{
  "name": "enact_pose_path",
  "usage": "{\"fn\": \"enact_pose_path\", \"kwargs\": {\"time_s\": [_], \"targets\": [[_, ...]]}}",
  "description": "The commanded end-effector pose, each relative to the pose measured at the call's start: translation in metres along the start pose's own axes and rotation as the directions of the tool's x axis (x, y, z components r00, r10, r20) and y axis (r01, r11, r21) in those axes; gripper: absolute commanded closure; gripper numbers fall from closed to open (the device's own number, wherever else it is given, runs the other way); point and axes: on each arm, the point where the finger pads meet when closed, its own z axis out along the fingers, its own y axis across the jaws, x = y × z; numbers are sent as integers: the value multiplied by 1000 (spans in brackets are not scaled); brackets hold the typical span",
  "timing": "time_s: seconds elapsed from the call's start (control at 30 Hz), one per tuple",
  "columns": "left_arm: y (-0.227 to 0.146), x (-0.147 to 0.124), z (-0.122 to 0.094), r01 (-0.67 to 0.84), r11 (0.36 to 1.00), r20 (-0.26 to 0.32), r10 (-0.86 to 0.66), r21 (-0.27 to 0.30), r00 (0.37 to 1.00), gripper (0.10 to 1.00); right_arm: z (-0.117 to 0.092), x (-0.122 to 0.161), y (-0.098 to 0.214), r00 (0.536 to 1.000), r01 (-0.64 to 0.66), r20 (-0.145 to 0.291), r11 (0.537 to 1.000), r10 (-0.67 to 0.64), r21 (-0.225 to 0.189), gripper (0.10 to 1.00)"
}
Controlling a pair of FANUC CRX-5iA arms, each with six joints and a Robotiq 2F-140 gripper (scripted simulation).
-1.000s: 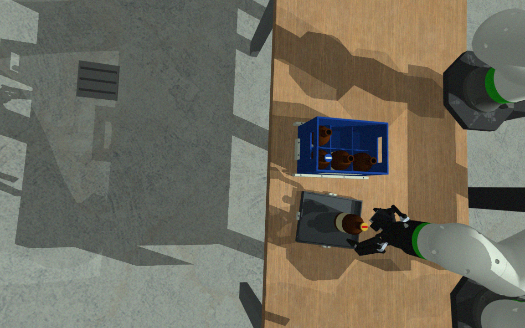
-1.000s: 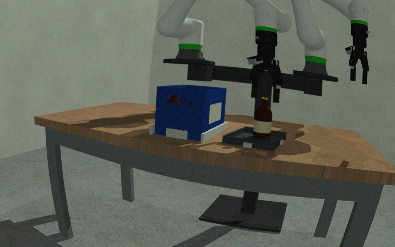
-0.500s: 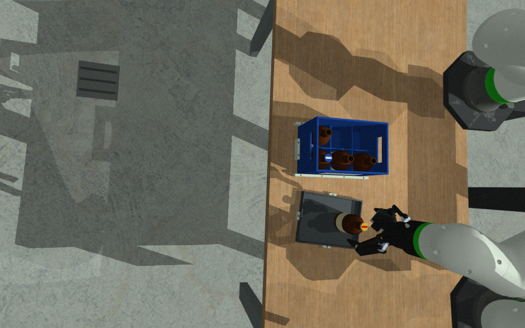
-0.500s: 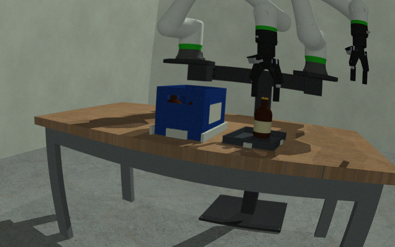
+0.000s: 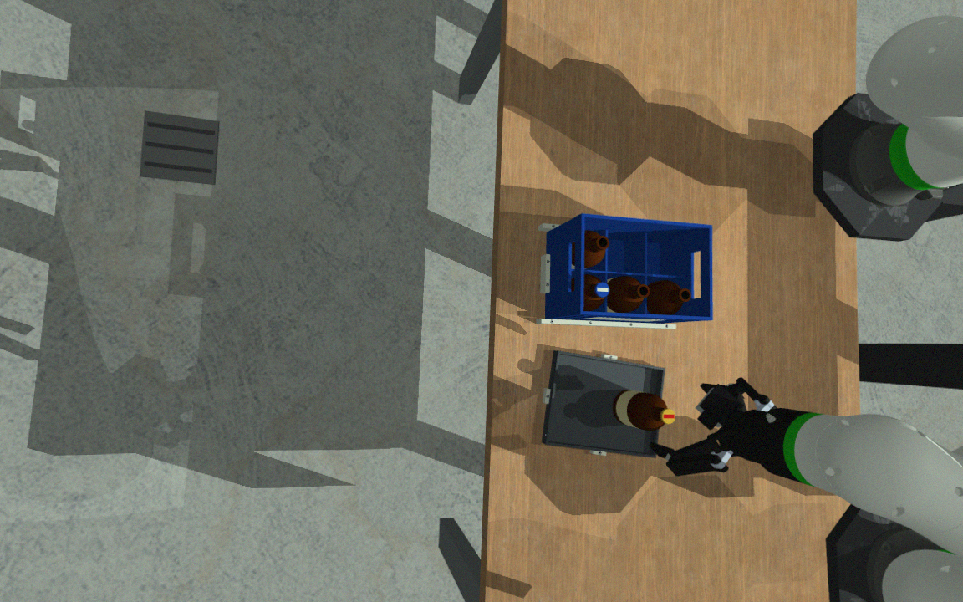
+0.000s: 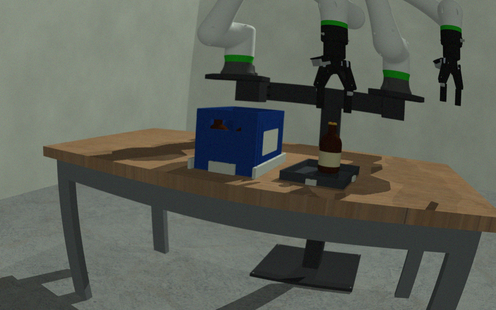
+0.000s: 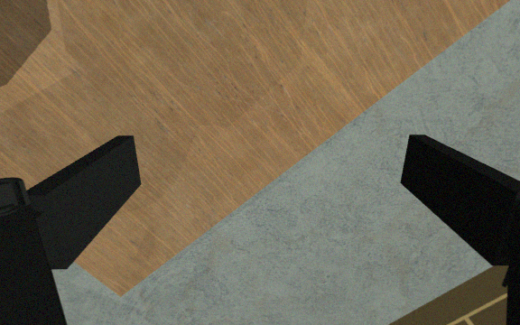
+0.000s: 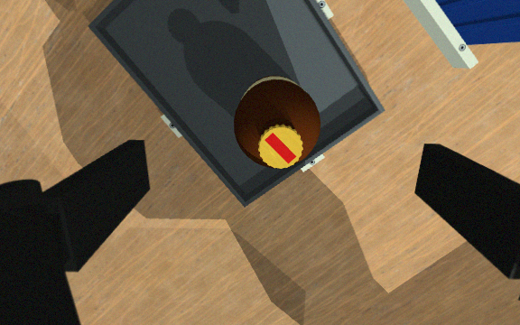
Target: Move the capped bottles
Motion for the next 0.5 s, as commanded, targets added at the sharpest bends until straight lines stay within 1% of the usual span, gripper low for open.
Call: {"fn": "enact_pose_path", "kwargs": {"time_s": [0.0, 0.47], "targets": [[0, -1, 0, 0, 1000, 1, 0, 0, 1000, 98, 0, 0, -1, 1000, 0, 0, 1000, 0, 2, 98], [0, -1, 0, 0, 1000, 1, 0, 0, 1000, 98, -12, 0, -1, 1000, 0, 0, 1000, 0, 2, 98]]}}
